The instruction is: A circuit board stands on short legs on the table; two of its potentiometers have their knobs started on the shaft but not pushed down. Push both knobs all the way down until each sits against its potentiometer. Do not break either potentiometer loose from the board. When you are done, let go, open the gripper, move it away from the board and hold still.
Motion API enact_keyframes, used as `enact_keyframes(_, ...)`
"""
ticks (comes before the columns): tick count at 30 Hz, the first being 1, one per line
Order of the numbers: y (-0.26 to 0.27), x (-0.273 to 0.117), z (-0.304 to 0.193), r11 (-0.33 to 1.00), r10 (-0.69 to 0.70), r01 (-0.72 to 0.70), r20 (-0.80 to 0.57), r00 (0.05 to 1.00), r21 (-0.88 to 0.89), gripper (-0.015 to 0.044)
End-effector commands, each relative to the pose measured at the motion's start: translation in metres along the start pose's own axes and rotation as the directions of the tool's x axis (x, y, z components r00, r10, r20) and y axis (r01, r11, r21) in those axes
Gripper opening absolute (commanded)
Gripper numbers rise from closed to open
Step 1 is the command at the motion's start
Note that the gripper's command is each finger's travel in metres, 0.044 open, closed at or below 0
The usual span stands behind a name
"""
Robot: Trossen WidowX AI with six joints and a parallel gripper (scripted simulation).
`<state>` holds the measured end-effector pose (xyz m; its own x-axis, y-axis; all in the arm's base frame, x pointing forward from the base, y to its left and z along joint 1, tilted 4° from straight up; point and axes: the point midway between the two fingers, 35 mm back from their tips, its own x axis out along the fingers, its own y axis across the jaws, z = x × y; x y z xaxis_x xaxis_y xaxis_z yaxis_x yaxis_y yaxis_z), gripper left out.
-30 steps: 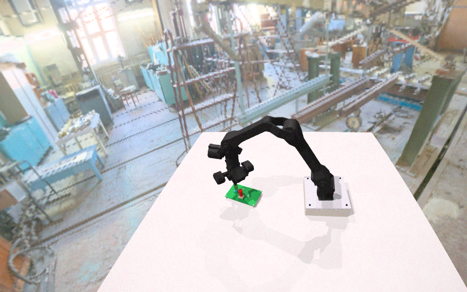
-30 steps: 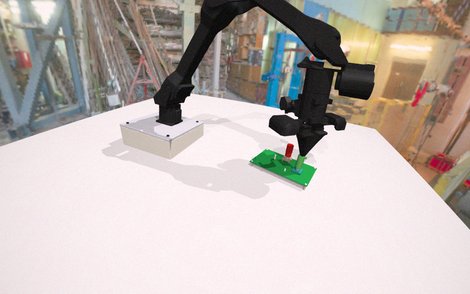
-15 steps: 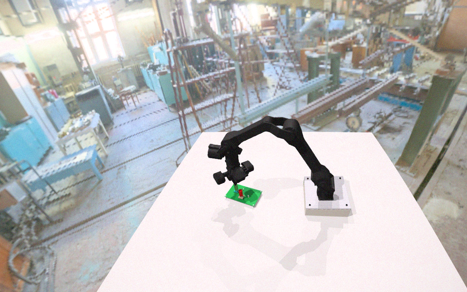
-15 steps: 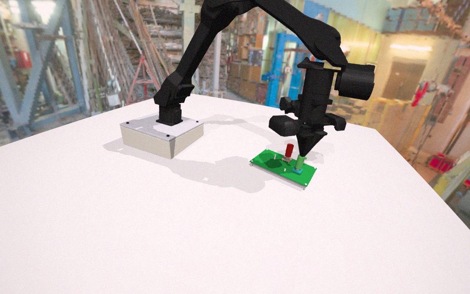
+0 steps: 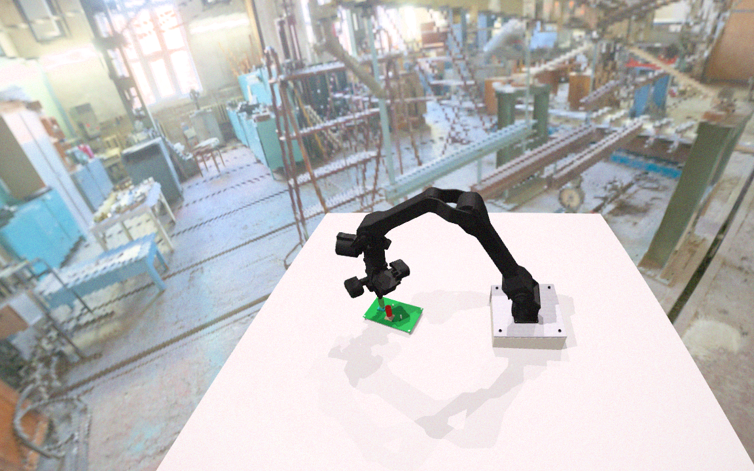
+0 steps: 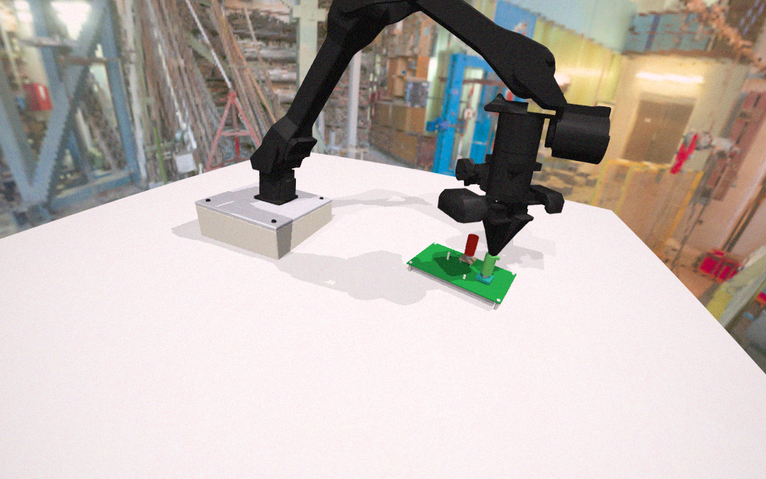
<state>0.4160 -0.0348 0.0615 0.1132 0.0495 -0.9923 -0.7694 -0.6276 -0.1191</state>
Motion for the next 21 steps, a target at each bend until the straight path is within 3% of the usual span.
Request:
enact_keyframes(1,-0.0009,0.0269,-0.0017,1.0,0.018,-0.018,0.013,1.0,0.001,0.0)
enact_keyframes(21,-0.0015,0.019,-0.0022,1.0,0.018,-0.018,0.013,1.0,0.001,0.0)
